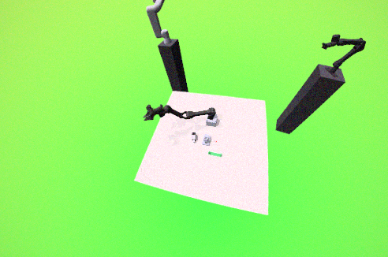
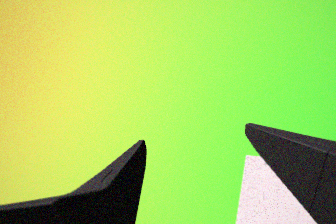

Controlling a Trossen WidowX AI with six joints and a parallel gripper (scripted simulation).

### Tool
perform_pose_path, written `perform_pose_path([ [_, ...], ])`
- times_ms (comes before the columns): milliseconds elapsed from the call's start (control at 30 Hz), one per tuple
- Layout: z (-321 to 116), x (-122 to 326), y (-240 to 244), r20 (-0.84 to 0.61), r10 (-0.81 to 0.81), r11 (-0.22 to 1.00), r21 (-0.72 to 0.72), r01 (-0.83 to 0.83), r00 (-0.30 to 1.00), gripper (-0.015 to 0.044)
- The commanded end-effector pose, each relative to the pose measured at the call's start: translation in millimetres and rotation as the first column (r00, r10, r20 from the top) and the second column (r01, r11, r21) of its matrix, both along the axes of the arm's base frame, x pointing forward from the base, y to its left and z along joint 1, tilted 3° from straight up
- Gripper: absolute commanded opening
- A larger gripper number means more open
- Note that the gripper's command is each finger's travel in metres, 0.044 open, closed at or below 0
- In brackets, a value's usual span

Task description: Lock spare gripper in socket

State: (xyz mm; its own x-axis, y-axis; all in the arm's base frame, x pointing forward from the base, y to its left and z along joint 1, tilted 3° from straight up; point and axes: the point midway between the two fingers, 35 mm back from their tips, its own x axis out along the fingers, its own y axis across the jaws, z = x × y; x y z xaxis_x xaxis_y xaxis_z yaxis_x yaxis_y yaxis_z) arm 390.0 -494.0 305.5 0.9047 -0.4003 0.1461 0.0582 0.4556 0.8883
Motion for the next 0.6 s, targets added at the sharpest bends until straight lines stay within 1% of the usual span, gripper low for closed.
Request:
perform_pose_path([
  [0, 1.4, -0.8, 0.0, 0.003, -0.001, 1.000, -0.002, 0.001, 1.000, 0.0374],
  [100, 20.7, -12.0, 1.1, 0.051, -0.018, 0.999, -0.025, 0.020, 0.999, 0.0300],
  [367, 110.8, -76.3, 6.9, 0.208, -0.098, 0.973, -0.184, 0.137, 0.973, 0.0300],
  [567, 178.9, -131.5, 26.0, 0.324, -0.136, 0.919, -0.311, 0.241, 0.936, 0.0300],
])
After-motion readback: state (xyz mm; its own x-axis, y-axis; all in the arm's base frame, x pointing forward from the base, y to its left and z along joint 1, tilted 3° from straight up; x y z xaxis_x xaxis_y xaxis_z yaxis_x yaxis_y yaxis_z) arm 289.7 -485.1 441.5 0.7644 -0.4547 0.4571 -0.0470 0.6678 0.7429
